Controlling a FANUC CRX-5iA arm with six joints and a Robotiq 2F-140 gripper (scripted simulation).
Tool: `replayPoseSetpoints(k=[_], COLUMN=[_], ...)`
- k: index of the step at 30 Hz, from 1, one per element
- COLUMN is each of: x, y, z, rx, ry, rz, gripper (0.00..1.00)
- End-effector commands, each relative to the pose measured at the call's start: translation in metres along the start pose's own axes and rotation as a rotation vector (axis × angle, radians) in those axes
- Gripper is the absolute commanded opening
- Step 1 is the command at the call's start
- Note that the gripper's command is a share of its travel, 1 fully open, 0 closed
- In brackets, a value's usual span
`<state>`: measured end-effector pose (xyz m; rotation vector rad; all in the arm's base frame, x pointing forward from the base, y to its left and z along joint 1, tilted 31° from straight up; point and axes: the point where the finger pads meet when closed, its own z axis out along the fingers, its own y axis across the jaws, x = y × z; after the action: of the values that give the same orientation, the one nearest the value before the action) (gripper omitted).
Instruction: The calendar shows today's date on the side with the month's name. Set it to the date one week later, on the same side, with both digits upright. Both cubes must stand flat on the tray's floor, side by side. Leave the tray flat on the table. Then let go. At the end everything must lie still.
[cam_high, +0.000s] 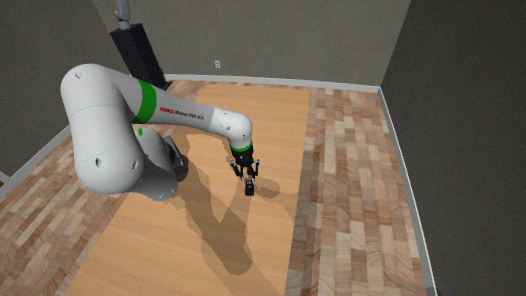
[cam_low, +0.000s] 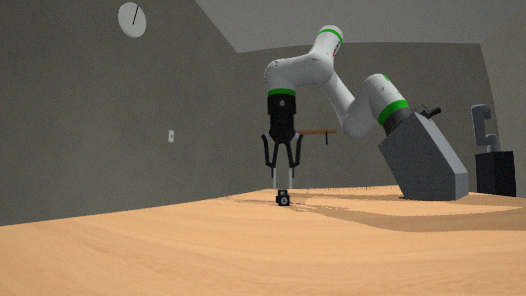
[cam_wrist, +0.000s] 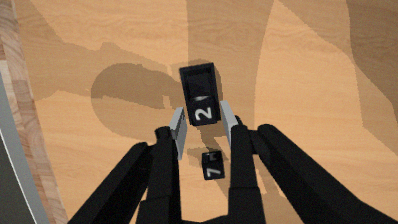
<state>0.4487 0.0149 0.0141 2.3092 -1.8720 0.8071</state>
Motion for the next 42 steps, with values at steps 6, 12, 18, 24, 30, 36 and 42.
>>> replayPoseSetpoints(k=[6,12,18,24,30,36,42], x=[0.000,0.000,0.000,0.000,0.000,0.000,-0.019], y=[0.000,0.000,0.000,0.000,0.000,0.000,-0.002], z=[-0.045,-0.066,-0.069,-0.069,-0.069,-0.069,-0.065], rx=[-0.001,-0.001,-0.001,-0.001,-0.001,-0.001,-0.001], ry=[0.000,0.000,0.000,0.000,0.000,0.000,0.000], rz=[0.000,0.000,0.000,0.000,0.000,0.000,0.002], gripper=[0.28,0.28,0.28,1.00,1.00,1.00,1.00])
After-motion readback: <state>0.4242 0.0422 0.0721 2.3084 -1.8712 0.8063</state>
